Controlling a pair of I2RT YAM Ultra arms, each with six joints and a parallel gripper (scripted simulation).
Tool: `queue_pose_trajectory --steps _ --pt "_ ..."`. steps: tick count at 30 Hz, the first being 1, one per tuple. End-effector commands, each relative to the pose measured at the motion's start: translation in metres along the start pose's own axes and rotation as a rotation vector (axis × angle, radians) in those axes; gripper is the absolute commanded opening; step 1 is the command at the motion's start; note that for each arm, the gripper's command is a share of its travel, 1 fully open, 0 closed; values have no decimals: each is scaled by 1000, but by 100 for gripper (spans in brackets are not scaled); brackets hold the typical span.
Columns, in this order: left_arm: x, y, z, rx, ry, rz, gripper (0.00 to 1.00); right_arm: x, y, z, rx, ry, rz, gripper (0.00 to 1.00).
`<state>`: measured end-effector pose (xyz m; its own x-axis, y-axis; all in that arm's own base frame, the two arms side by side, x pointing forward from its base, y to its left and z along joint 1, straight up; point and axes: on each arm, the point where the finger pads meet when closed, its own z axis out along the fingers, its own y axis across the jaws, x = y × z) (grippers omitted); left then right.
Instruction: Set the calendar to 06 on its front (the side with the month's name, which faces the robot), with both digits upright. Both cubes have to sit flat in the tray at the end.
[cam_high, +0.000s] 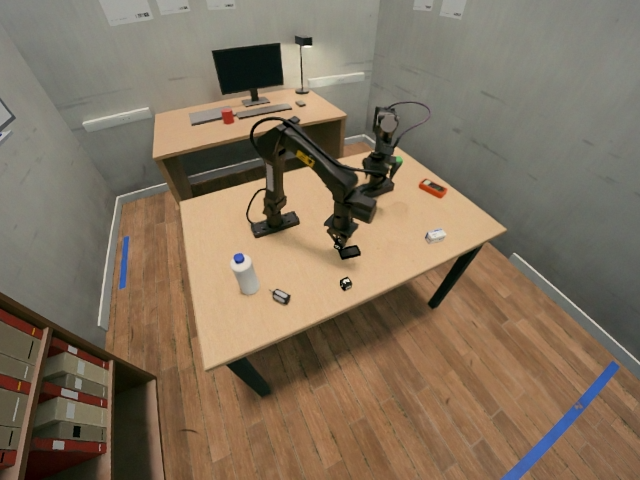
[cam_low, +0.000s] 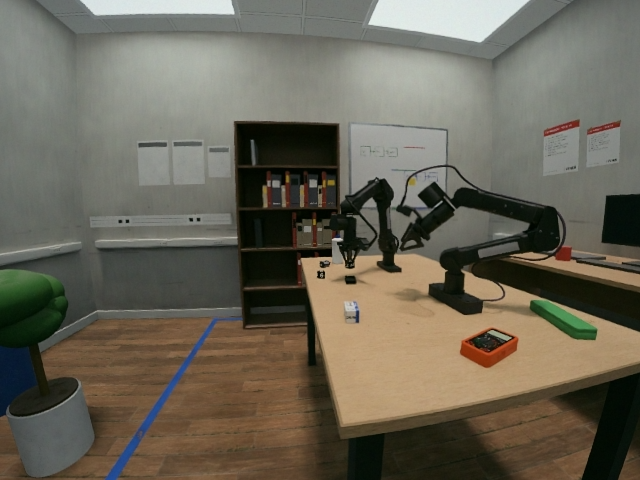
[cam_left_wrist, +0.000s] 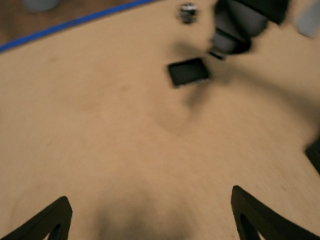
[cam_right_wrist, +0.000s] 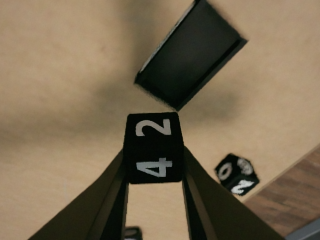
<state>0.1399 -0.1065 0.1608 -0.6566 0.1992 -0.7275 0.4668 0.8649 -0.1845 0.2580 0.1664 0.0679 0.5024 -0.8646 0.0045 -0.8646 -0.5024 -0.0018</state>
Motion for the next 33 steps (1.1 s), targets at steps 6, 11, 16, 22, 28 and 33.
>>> queue_pose_trajectory --steps 6,11,16,22,28,33 --pt "-8 60 -19 -403 -31 -278 100 -24 -25 -4 14 3 19 26" --pt "-9 68 -24 -464 -45 -311 100 -30 -29 -4 20 4 12 26" --pt "-14 71 -29 -510 -69 -314 100 -37 -33 -3 24 5 56 26" --pt "-21 58 -29 -487 -92 -255 100 -42 -34 -3 13 9 155 26" --pt "-25 39 -27 -418 -103 -175 100 -46 -36 -3 13 9 235 26" --pt "-28 14 -26 -329 -117 -83 100 -49 -38 -3 13 10 335 26"
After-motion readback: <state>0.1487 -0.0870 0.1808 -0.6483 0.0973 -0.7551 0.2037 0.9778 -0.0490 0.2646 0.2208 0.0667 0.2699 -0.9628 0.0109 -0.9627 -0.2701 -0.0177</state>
